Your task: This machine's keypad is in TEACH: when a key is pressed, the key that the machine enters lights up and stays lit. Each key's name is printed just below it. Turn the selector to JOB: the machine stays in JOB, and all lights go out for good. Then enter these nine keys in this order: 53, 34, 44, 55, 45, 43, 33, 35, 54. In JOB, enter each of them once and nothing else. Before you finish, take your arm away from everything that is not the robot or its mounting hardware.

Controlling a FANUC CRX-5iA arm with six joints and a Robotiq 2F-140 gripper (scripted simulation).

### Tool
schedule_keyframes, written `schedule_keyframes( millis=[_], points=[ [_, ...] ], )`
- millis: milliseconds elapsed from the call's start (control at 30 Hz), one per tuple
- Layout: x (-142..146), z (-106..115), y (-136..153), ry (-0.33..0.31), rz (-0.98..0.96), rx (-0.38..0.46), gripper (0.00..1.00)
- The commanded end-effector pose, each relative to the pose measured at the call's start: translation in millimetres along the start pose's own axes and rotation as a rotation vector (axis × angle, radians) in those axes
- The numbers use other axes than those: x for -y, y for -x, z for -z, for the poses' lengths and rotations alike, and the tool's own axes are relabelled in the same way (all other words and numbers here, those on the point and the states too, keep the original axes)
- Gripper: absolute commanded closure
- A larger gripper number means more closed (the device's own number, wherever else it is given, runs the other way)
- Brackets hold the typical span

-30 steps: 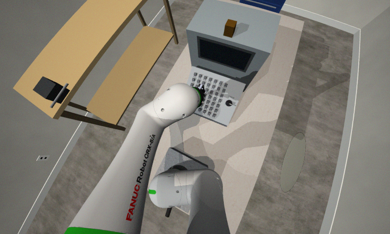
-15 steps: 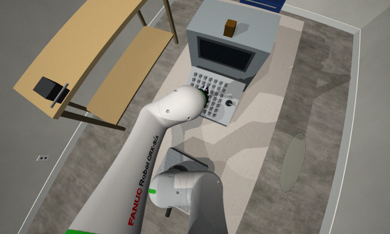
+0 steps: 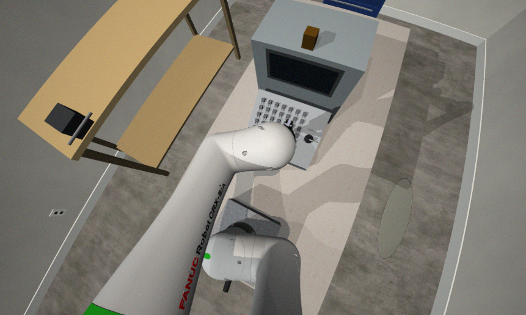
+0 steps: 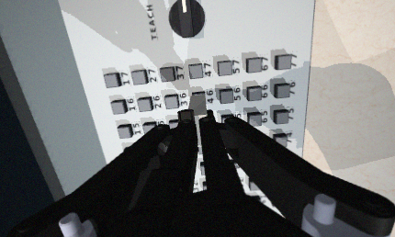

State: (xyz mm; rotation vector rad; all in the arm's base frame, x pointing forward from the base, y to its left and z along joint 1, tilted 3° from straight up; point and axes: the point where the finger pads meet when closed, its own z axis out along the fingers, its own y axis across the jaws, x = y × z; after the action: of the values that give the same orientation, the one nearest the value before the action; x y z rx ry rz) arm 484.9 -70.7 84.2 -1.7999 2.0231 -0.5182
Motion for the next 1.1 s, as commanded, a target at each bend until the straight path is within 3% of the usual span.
schedule_keyframes(
  millis=[0,500,1067],
  points=[
    [0,-2,-1,-0.001,-0.001,-0.001,1.00],
    [0,-20,-1,-0.001,-0.001,-0.001,1.00],
    [0,-21,-1,-0.001,-0.001,-0.001,1.00]
  ],
)
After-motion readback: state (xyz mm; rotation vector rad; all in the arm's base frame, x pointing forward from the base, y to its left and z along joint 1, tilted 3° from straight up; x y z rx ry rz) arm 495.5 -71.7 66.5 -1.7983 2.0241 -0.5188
